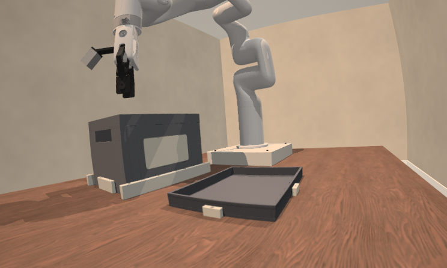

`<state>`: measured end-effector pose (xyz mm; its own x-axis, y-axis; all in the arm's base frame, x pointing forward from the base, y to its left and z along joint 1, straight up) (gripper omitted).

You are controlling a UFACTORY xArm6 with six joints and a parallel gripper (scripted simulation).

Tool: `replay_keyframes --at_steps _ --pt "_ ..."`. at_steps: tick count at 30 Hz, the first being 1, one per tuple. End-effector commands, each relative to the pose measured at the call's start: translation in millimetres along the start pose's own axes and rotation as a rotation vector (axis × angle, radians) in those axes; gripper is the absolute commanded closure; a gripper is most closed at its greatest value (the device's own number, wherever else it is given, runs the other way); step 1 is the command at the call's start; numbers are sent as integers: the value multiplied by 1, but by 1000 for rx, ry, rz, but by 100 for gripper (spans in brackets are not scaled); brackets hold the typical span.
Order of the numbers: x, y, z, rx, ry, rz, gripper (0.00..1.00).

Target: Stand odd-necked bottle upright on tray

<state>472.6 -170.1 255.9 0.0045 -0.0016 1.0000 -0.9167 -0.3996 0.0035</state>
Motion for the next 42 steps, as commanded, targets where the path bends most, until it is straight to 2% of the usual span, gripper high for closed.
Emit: replay_keyframes --at_steps 1,22,42 --pt "2 -1 1 0 3 4 35" --pt "-3 -1 1 0 3 3 35" --pt "-24 -1 1 0 3 3 35"
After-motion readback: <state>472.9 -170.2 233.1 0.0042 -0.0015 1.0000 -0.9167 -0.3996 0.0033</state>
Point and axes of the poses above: the point where the finger pads meet when closed, its own x axis back along the fingers, its own y axis across the jaws, z = x × y, the point moved 6 cm from there along x, back along the fingers, and after that the axes turned 11 degrees about -x, right-handed, at the moved point
